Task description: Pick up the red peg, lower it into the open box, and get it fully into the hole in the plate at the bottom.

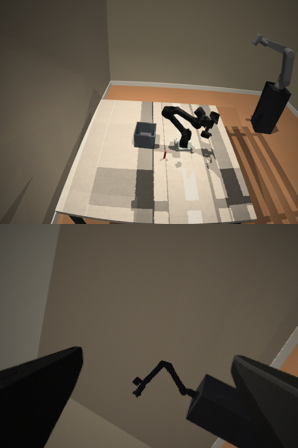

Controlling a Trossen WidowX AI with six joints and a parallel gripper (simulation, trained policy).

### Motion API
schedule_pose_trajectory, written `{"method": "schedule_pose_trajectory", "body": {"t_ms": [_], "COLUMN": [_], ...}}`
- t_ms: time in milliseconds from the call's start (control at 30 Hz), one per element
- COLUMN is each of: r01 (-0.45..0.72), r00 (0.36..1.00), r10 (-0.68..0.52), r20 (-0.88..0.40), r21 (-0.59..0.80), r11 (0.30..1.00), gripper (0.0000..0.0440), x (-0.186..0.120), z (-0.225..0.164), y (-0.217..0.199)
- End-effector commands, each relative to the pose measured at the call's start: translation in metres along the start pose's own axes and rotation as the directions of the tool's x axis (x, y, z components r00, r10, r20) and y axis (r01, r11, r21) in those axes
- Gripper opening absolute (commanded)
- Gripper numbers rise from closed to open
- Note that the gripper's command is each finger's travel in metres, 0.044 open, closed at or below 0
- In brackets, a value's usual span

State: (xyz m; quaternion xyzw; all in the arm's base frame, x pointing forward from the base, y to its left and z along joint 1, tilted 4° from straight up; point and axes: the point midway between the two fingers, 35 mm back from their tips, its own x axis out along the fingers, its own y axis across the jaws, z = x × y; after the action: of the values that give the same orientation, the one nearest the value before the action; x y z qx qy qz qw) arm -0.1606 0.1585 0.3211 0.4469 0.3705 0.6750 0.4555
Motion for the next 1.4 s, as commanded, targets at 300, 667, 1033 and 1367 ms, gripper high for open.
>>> {"method": "schedule_pose_trajectory", "body": {"t_ms": [300,667,1033,1367], "r01": [0.025,0.193,0.47,0.709], "r00": [0.997,0.978,0.88,0.684], "r10": [-0.017,-0.172,-0.448,-0.705], "r20": [0.075,0.114,0.159,0.191], "r21": [-0.106,-0.208,-0.144,0.058], "r11": [0.994,0.959,0.871,0.703], "gripper": [0.044,0.044,0.044,0.044], "x": [0.049,0.109,0.129,0.107], "z": [0.016,0.057,0.121,0.177], "y": [0.002,-0.025,-0.08,-0.136]}}
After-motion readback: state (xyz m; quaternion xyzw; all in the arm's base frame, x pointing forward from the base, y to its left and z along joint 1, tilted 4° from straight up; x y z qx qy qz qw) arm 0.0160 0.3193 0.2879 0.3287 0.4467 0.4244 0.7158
